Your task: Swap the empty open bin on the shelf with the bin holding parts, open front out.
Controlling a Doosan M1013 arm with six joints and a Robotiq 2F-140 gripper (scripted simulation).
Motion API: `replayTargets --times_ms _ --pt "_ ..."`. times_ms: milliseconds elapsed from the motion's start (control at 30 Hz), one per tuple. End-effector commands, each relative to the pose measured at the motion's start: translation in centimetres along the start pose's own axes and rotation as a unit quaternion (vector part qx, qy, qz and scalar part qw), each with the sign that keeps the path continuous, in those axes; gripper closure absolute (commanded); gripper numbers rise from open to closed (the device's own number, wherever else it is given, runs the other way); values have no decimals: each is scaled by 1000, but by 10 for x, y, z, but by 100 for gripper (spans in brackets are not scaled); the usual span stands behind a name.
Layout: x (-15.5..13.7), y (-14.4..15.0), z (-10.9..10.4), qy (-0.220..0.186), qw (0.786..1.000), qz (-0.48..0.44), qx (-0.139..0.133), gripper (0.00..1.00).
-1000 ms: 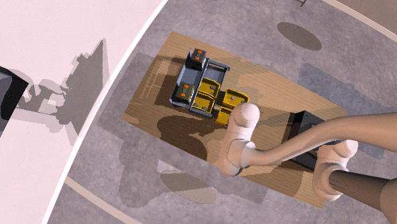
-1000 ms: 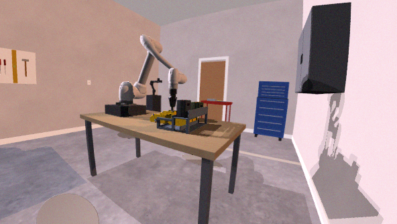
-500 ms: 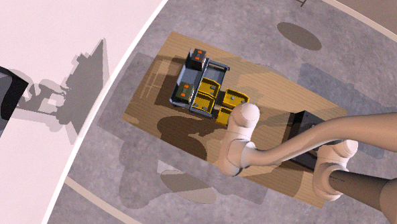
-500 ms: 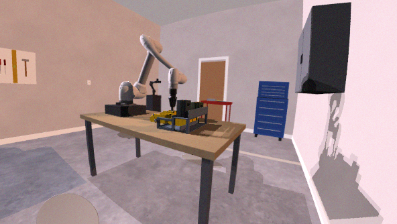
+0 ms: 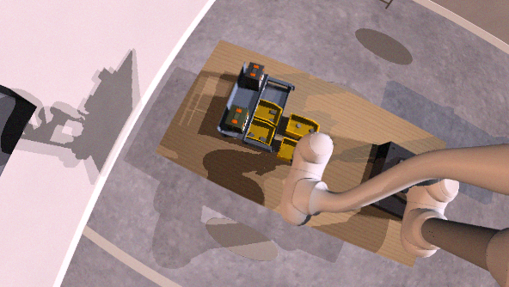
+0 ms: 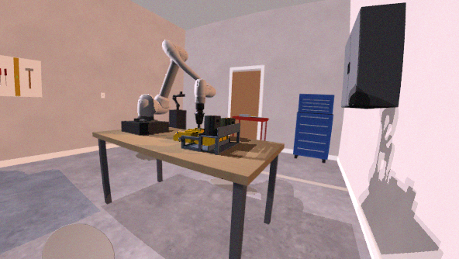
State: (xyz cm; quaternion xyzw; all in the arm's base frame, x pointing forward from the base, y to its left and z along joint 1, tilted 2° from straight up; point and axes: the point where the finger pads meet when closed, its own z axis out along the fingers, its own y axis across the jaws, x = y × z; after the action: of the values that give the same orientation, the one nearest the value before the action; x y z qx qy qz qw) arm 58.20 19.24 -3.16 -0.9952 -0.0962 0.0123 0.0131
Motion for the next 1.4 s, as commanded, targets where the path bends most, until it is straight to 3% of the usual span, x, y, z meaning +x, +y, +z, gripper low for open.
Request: replayTargets --times_ms 0,1367 --pt "-2 -3 5 -1 1000 0 3 90" --pt "-2 -3 12 -1 1000 0 3 90"
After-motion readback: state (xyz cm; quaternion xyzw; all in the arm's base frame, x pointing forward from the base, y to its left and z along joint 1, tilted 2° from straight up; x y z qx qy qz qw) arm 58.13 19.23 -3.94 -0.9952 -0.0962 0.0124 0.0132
